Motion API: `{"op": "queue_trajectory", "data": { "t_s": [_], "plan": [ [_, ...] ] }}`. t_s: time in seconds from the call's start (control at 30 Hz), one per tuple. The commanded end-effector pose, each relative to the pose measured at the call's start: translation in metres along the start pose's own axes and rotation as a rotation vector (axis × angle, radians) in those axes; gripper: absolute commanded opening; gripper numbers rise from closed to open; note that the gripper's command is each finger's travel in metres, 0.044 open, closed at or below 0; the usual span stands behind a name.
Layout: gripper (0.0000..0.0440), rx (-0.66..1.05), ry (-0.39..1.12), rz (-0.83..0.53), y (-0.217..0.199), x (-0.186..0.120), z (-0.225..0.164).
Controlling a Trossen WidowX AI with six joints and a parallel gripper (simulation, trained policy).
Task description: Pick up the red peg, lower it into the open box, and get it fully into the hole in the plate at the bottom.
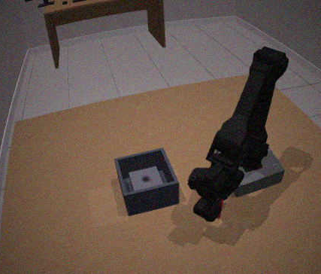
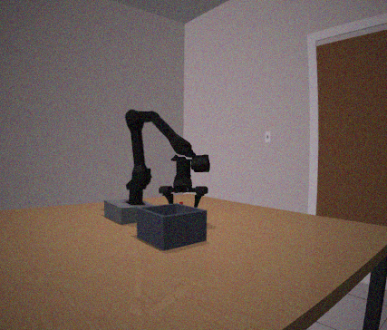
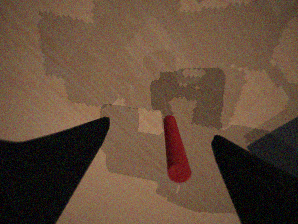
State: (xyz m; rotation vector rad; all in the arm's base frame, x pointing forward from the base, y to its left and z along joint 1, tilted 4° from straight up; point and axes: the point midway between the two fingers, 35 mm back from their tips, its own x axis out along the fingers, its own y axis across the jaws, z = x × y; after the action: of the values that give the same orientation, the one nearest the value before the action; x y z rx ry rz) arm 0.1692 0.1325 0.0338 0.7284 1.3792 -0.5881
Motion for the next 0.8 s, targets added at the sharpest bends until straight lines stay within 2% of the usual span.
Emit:
{"op": "queue_trajectory", "data": {
  "t_s": [0.0, 0.13, 0.6, 0.77],
  "plan": [
    [0.0433, 0.043, 0.004, 0.009, -0.003, 0.015, -0.002],
    [0.0360, 0.083, 0.017, 0.003, -0.006, 0.023, -0.004],
    [0.0000, 0.130, 0.106, -0.028, -0.007, 0.023, -0.006],
    [0.0000, 0.100, 0.068, 0.004, 0.002, 0.012, 0.004]
  ]
}}
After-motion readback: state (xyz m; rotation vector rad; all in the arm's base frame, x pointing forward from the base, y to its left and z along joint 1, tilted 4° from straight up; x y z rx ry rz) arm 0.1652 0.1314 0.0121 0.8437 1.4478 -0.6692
